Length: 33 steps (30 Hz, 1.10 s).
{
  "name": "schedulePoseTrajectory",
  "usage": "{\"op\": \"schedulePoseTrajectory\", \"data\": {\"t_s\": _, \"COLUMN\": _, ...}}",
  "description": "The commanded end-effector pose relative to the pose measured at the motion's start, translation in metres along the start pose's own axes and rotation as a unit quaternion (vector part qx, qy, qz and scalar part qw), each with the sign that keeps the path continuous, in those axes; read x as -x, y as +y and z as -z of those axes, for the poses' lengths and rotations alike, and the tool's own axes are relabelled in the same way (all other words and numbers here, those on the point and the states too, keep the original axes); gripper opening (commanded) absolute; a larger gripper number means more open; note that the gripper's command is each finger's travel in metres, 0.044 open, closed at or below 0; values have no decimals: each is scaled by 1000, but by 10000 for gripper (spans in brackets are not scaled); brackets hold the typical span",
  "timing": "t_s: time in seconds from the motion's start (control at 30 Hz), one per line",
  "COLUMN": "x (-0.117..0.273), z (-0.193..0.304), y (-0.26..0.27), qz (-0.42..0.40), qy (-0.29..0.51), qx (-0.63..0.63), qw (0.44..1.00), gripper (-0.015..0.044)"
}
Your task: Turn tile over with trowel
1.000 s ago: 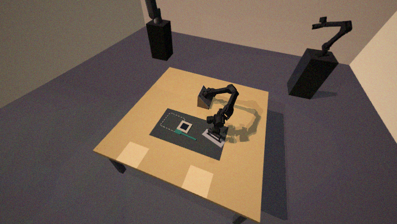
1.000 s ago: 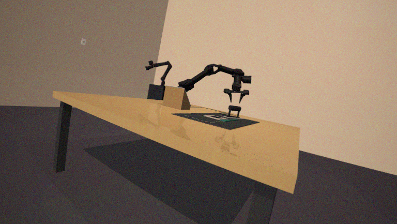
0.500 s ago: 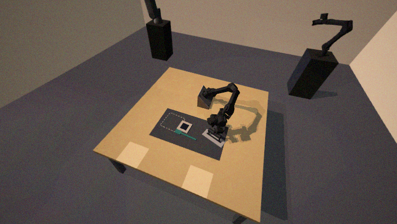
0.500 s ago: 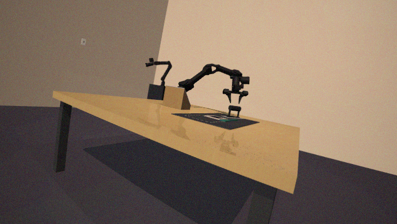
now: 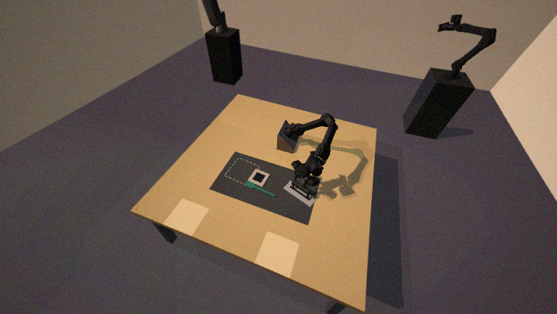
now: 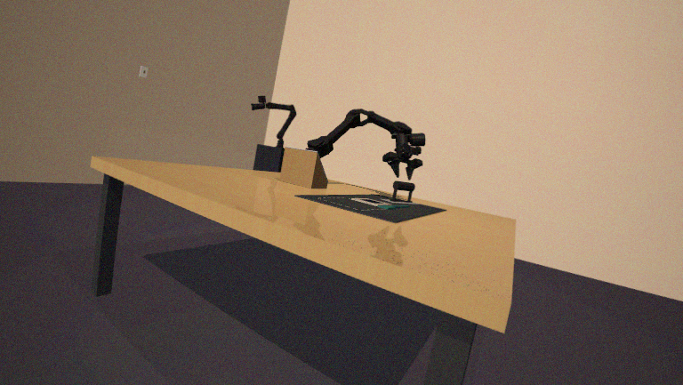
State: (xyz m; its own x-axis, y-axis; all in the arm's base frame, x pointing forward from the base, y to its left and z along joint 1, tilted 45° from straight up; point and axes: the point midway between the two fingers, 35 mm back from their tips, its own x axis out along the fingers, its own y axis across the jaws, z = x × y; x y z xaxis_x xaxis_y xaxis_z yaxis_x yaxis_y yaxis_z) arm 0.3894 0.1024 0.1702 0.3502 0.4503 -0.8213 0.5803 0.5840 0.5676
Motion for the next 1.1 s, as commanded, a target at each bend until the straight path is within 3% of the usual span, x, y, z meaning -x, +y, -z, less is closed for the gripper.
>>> {"op": "schedulePoseTrajectory", "data": {"t_s": 0.0, "x": -3, "z": 4, "y": -1, "qz": -1, "qy": -21, "qx": 73, "qw": 997, "gripper": 300}}
{"op": "schedulePoseTrajectory", "data": {"t_s": 0.53, "x": -3, "z": 8, "y": -4, "qz": -2, "qy": -103, "qx": 316, "qw": 943, "gripper": 300}}
{"op": "schedulePoseTrajectory", "data": {"t_s": 1.07, "x": -8, "z": 24, "y": -7, "qz": 27, "qy": -167, "qx": 540, "qw": 824, "gripper": 300}}
